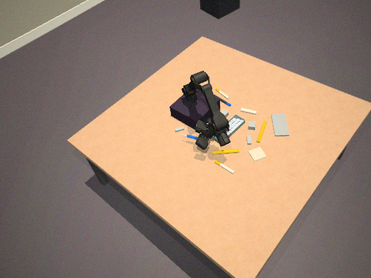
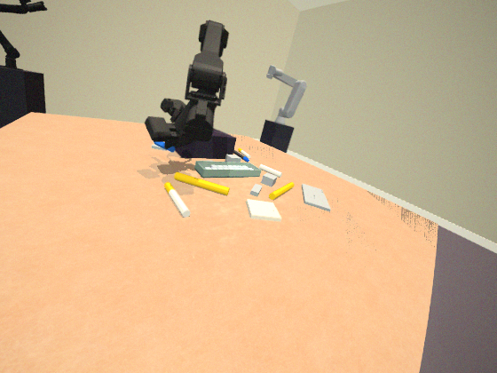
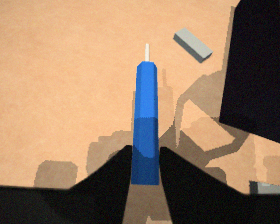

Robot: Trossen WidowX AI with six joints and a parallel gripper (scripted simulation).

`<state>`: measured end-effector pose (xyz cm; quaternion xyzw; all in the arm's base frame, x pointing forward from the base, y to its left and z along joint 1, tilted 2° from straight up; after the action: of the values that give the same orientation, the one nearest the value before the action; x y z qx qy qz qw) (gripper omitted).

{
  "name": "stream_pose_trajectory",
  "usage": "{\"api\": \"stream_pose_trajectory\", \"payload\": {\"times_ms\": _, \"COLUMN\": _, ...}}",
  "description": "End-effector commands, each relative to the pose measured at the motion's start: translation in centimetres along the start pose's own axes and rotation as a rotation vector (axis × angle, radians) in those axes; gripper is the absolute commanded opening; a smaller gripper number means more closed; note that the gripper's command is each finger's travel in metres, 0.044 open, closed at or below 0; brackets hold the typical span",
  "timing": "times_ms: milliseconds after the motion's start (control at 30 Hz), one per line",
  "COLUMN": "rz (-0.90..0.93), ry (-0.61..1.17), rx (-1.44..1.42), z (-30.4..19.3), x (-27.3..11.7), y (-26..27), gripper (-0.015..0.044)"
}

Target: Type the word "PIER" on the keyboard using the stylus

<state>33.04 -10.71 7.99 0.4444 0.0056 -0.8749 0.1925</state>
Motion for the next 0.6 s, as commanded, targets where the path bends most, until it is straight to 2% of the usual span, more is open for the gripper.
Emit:
{"api": "stream_pose_trajectory", "payload": {"times_ms": 0, "rz": -0.073, "ry": -0.017, "rx": 0.090, "z": -0.3, "x": 0.1, "y": 1.2, "gripper": 0.0000}}
{"api": "stream_pose_trajectory", "payload": {"times_ms": 400, "rz": -0.259, "ry": -0.082, "rx": 0.339, "z": -0.4, "x": 0.3, "y": 4.5, "gripper": 0.0000}}
{"api": "stream_pose_trajectory", "payload": {"times_ms": 567, "rz": -0.270, "ry": -0.087, "rx": 0.354, "z": -0.4, "x": 0.3, "y": 4.7, "gripper": 0.0000}}
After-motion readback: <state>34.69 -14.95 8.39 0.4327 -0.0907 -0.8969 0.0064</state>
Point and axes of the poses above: the point midway between the two fingers, 35 mm back from their tips, its own x axis out along the fingers, its own y axis across the jaws, z = x × y, the point moved 10 cm from there along -x, back along the fingers, and after that the axes turned 11 degrees about x, right-handed, at the moved point
